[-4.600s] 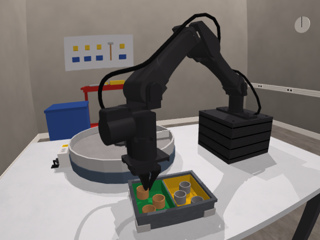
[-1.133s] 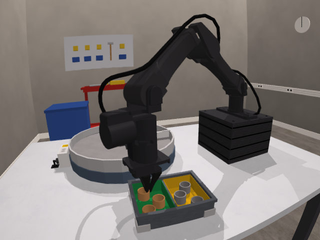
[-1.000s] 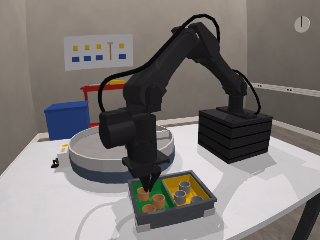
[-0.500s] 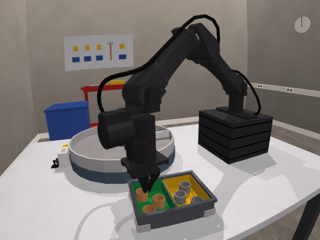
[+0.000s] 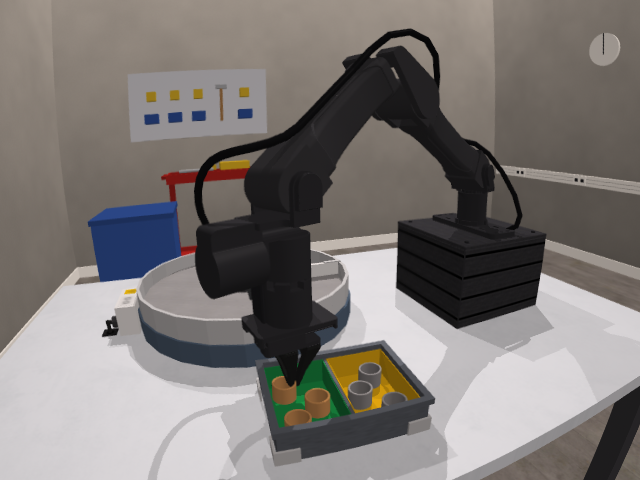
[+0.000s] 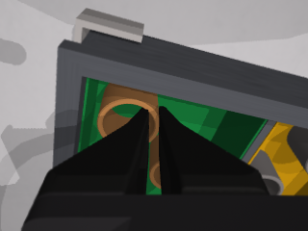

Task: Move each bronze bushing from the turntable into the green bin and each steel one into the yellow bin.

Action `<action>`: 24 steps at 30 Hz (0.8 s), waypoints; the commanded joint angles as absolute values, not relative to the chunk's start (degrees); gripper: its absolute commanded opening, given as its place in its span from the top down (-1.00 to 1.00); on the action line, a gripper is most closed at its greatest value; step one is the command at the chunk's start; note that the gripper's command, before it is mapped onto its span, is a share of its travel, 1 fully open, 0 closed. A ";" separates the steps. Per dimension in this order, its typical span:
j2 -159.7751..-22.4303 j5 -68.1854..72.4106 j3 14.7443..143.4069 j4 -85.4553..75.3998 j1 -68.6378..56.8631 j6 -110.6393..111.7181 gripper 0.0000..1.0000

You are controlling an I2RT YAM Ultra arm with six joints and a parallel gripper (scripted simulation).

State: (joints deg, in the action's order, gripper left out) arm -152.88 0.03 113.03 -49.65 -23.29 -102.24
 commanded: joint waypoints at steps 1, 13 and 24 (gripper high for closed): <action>-152.88 0.29 114.72 -50.55 -23.75 -102.61 1.00; -152.88 0.29 114.72 -50.55 -23.75 -102.61 1.00; -152.04 0.29 113.18 -49.81 -23.75 -102.61 1.00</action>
State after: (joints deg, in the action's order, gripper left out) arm -152.88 0.03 113.03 -49.65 -23.29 -102.24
